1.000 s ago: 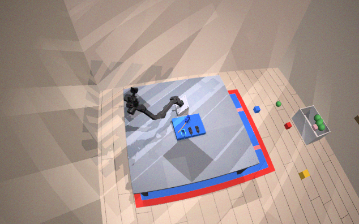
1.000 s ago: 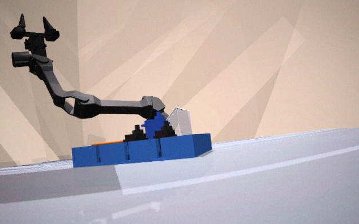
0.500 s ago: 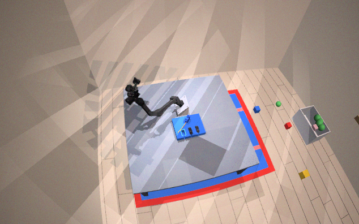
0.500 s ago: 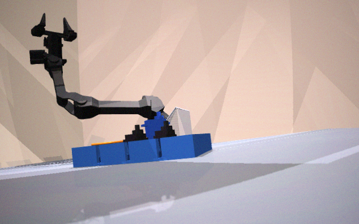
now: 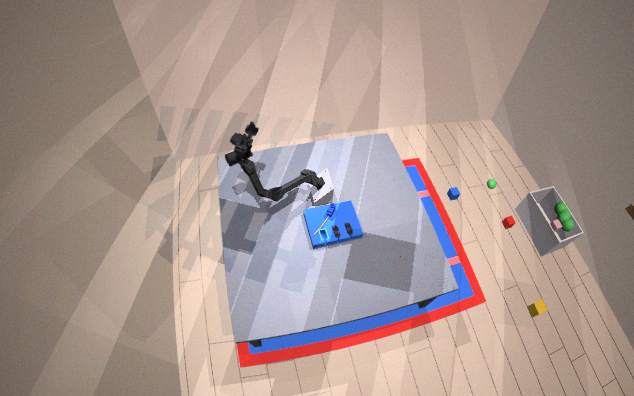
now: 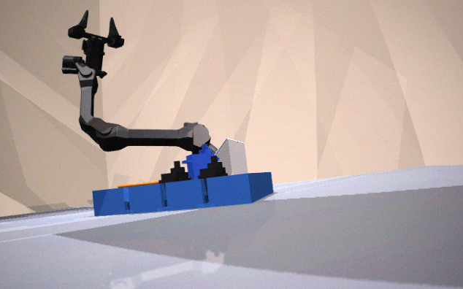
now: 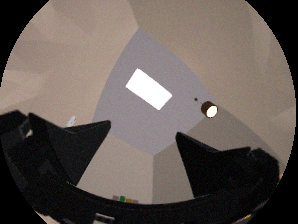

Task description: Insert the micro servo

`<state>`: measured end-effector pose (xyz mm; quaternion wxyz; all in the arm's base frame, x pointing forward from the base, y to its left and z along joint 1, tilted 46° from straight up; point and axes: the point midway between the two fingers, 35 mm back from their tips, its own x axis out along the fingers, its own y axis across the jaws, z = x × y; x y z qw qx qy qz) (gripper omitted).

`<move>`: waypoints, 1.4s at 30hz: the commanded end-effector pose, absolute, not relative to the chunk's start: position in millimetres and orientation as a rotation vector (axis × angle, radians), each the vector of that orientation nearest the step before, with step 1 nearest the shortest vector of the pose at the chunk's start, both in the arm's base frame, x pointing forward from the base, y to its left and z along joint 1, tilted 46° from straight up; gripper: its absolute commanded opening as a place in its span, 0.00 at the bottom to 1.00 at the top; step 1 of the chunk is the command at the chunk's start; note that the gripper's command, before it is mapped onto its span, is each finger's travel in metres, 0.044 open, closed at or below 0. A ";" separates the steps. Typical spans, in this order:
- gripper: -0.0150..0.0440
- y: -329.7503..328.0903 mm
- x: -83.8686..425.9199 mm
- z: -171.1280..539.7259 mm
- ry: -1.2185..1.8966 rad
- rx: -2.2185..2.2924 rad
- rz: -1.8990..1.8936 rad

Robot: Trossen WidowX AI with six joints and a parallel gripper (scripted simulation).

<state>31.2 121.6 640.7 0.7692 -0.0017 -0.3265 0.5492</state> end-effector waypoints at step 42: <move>1.00 279.5 55.1 501.8 -0.200 -0.308 1.071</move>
